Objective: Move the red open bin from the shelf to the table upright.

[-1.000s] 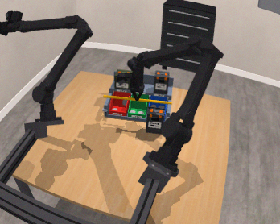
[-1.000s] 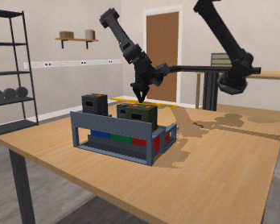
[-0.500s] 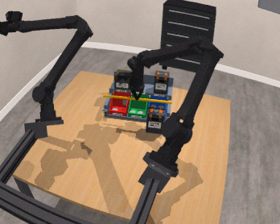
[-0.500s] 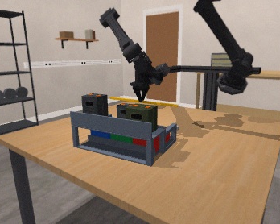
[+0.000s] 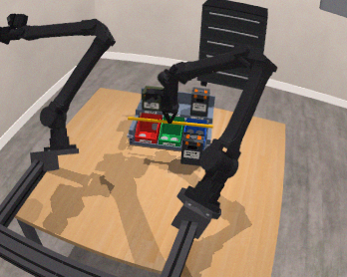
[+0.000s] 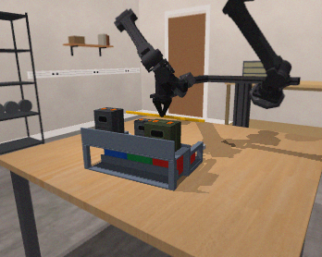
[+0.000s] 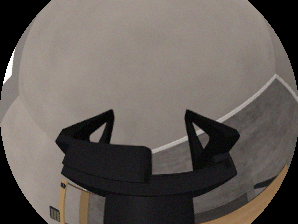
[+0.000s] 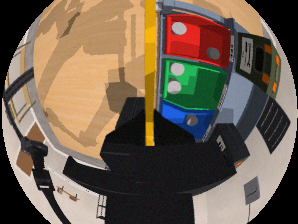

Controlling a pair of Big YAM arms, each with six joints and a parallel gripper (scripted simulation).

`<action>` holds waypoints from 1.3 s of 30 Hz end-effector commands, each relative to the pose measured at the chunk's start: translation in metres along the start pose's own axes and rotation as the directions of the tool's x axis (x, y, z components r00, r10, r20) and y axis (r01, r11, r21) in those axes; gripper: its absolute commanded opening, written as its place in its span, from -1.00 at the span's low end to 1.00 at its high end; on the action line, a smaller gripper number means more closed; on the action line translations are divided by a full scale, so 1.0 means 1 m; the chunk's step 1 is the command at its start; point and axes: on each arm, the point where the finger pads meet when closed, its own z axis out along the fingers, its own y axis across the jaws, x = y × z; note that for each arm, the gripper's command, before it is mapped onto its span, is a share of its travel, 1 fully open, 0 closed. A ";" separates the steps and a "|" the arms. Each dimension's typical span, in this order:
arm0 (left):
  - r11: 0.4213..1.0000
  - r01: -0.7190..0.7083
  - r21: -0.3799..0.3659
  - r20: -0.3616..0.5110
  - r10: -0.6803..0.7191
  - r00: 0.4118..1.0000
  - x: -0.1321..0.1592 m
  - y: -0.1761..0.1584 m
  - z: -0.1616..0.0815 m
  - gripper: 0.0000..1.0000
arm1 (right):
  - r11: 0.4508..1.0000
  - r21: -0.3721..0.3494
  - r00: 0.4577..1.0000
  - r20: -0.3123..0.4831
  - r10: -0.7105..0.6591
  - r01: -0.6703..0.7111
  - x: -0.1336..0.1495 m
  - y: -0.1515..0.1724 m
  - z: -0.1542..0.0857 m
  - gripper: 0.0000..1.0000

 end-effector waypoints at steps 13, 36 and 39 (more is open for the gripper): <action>1.000 0.005 -0.008 0.051 -0.005 0.999 -0.040 0.005 -0.004 1.00 | 0.997 0.074 0.999 0.044 0.029 -0.032 -0.005 -0.029 -0.043 -1.00; 1.000 0.005 -0.008 0.051 -0.005 0.999 -0.040 0.005 -0.004 1.00 | 0.998 0.060 0.999 0.035 0.021 -0.023 -0.007 0.007 -0.030 -1.00; 1.000 0.005 -0.008 0.051 -0.005 0.999 -0.040 0.005 -0.004 1.00 | 0.998 0.060 0.999 0.035 0.021 -0.023 -0.007 0.014 -0.029 -1.00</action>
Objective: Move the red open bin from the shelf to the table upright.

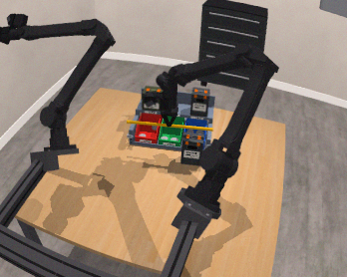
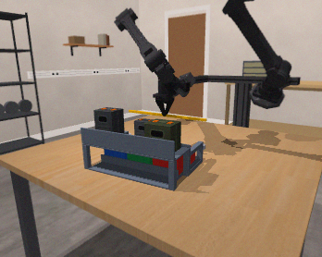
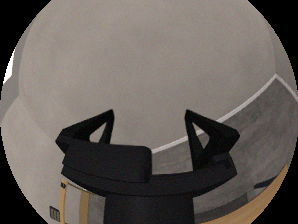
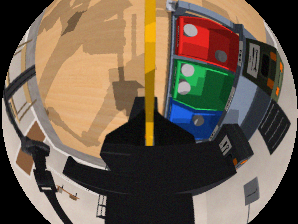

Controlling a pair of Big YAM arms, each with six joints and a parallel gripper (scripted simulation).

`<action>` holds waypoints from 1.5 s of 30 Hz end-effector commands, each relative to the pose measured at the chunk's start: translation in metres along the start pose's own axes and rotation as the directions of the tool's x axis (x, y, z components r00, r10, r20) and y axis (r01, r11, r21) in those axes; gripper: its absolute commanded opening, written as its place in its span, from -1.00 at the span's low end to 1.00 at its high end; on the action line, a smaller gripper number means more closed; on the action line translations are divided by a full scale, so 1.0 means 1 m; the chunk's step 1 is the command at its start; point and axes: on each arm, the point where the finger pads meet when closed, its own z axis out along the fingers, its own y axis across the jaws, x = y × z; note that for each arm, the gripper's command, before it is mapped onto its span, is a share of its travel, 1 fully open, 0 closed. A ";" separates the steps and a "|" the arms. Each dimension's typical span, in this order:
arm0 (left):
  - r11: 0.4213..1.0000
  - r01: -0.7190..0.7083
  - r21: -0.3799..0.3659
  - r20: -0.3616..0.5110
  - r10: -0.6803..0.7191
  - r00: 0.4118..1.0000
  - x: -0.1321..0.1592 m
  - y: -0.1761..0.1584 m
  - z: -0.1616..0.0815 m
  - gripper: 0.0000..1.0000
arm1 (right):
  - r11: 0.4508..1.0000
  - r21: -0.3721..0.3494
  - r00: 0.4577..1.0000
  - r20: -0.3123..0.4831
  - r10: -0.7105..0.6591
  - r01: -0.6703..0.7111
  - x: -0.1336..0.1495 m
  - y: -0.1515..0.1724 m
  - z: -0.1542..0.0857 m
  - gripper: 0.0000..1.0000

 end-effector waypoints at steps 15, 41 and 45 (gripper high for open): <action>1.000 0.005 -0.008 0.051 -0.005 0.999 -0.040 0.005 -0.004 1.00 | 0.997 0.067 0.999 0.041 0.027 -0.030 -0.007 0.027 -0.027 -1.00; 1.000 0.005 -0.008 0.051 -0.005 0.999 -0.040 0.005 -0.004 1.00 | 0.998 0.064 0.999 0.041 0.027 -0.030 -0.009 0.106 -0.021 -1.00; 1.000 0.005 -0.008 0.051 -0.005 0.999 -0.040 0.005 -0.004 1.00 | 0.998 0.063 0.999 0.041 0.027 -0.030 -0.009 0.120 -0.020 -1.00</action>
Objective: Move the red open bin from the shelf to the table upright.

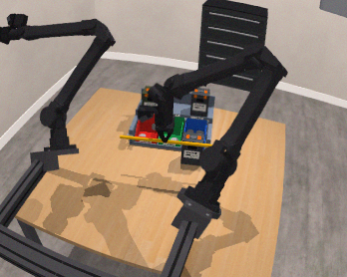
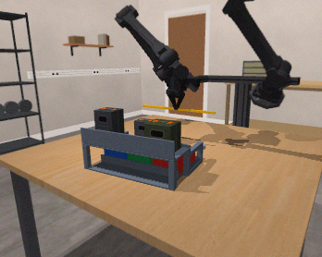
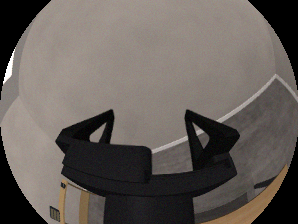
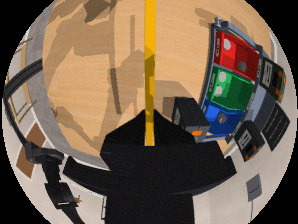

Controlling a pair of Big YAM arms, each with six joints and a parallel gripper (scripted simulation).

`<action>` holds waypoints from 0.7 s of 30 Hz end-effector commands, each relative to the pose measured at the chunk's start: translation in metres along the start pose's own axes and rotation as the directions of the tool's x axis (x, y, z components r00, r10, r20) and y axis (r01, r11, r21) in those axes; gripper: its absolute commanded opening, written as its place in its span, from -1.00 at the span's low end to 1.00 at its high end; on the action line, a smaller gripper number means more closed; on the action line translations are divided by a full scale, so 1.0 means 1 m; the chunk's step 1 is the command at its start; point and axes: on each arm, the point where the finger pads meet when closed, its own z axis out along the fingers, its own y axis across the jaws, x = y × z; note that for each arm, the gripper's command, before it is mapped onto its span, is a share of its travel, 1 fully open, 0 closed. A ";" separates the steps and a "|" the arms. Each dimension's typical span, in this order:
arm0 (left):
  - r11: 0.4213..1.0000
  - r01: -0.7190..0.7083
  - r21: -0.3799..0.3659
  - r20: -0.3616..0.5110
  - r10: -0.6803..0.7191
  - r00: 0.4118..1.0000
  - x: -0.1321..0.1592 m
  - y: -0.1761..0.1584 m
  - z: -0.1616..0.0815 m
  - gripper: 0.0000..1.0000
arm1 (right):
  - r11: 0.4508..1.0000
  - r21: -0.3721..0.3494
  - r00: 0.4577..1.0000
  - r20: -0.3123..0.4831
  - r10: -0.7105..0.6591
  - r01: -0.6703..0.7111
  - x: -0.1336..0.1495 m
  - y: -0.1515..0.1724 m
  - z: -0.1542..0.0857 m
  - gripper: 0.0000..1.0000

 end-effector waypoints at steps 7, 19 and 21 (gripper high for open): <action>1.000 0.005 -0.008 0.051 -0.005 0.999 -0.040 0.005 -0.004 1.00 | 0.999 0.047 0.999 0.037 0.027 -0.029 -0.009 0.017 -0.017 -1.00; 1.000 0.005 -0.008 0.051 -0.005 0.999 -0.040 0.005 -0.004 1.00 | 0.998 0.048 0.999 0.040 0.029 -0.031 -0.010 0.034 -0.016 -1.00; 1.000 0.005 -0.008 0.051 -0.005 0.999 -0.040 0.005 -0.004 1.00 | 0.997 0.057 0.998 0.049 0.039 -0.042 -0.013 0.029 -0.020 -1.00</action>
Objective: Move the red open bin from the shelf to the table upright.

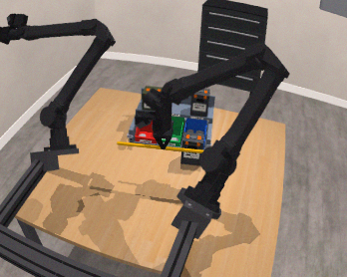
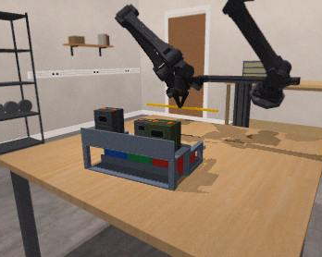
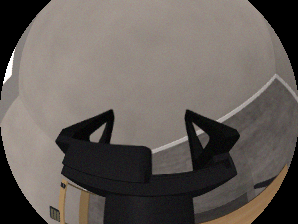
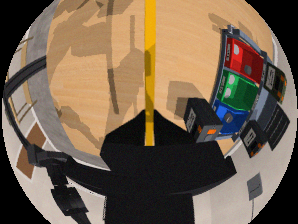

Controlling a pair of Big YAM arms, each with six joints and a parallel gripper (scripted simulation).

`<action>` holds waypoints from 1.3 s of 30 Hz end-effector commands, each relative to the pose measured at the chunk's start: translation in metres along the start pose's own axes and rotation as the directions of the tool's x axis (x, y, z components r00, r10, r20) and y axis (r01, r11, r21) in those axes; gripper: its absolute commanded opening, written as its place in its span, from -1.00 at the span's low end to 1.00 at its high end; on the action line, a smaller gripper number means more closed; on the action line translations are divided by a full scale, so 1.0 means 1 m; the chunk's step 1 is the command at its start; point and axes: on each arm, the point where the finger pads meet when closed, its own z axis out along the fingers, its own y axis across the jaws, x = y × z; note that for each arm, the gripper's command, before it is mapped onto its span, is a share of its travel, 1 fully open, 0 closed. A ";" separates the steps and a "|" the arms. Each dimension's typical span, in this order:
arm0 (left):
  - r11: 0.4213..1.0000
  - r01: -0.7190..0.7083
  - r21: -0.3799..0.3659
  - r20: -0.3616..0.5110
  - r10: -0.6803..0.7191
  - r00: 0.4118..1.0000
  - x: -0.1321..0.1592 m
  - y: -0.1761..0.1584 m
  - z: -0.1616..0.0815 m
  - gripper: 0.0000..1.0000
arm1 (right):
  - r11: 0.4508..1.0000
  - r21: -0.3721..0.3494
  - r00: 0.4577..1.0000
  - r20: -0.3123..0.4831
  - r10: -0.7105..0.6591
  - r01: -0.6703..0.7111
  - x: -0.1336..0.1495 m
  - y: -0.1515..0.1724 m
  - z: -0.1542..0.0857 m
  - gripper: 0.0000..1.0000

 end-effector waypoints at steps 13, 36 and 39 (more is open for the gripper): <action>1.000 0.005 -0.008 0.051 -0.005 0.999 -0.040 0.005 -0.004 1.00 | 0.997 0.058 0.998 0.052 0.039 -0.042 -0.014 -0.013 -0.020 -1.00; 1.000 0.005 -0.008 0.051 -0.005 0.999 -0.040 0.005 -0.004 1.00 | 0.996 0.075 0.996 0.071 0.052 -0.058 -0.018 -0.020 -0.026 -1.00; 1.000 0.005 -0.008 0.051 -0.005 0.999 -0.040 0.005 -0.004 1.00 | 0.995 0.076 0.996 0.072 0.053 -0.059 -0.018 -0.021 -0.026 -1.00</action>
